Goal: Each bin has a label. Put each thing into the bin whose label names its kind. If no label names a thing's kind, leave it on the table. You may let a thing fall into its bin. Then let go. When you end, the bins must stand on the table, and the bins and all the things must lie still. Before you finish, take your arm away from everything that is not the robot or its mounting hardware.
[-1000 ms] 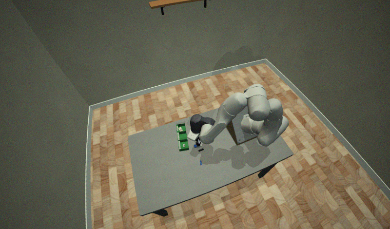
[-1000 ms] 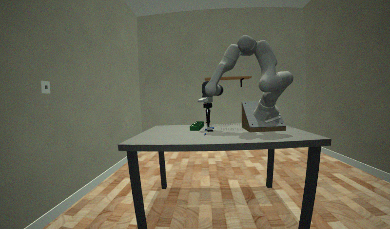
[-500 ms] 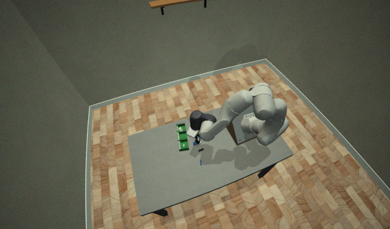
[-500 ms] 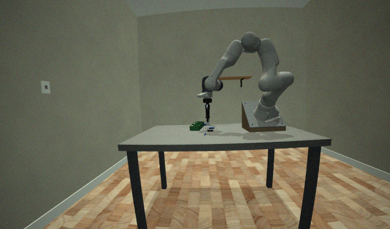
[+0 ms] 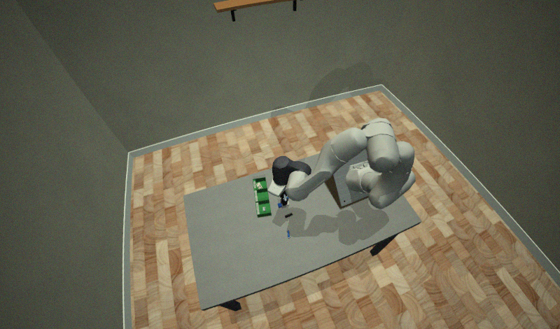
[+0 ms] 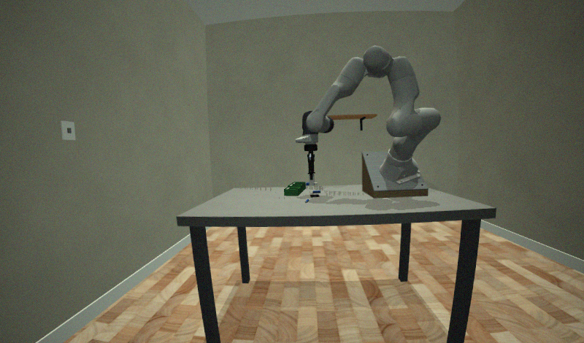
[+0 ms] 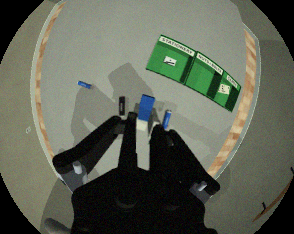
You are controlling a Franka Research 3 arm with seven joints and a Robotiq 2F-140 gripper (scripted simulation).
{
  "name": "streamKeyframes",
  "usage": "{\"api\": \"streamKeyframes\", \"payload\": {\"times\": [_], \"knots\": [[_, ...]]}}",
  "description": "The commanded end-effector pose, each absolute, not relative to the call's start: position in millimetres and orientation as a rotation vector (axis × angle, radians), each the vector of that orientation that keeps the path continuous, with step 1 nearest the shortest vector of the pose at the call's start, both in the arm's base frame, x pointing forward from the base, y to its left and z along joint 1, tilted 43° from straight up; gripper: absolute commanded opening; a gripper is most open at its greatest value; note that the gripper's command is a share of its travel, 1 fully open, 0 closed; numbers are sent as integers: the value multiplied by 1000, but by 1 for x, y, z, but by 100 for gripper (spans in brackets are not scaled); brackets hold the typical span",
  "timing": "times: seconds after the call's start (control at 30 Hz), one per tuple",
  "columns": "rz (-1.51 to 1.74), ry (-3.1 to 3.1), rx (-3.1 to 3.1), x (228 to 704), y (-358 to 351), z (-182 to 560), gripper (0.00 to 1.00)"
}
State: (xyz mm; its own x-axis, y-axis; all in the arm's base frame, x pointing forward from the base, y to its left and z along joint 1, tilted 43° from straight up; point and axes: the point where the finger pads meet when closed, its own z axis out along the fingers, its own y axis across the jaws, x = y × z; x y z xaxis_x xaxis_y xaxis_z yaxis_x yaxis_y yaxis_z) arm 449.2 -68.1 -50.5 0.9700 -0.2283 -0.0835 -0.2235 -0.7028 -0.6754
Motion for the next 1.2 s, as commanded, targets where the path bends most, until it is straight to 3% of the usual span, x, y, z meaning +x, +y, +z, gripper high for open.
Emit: {"api": "streamKeyframes", "payload": {"times": [0.0, 0.63, 1.17], "knots": [[-7, 309, -2371, 448, -68, -49, 11], [-7, 309, -2371, 448, -72, -45, 11], [-164, -42, -2399, 523, -104, -65, 11]]}}
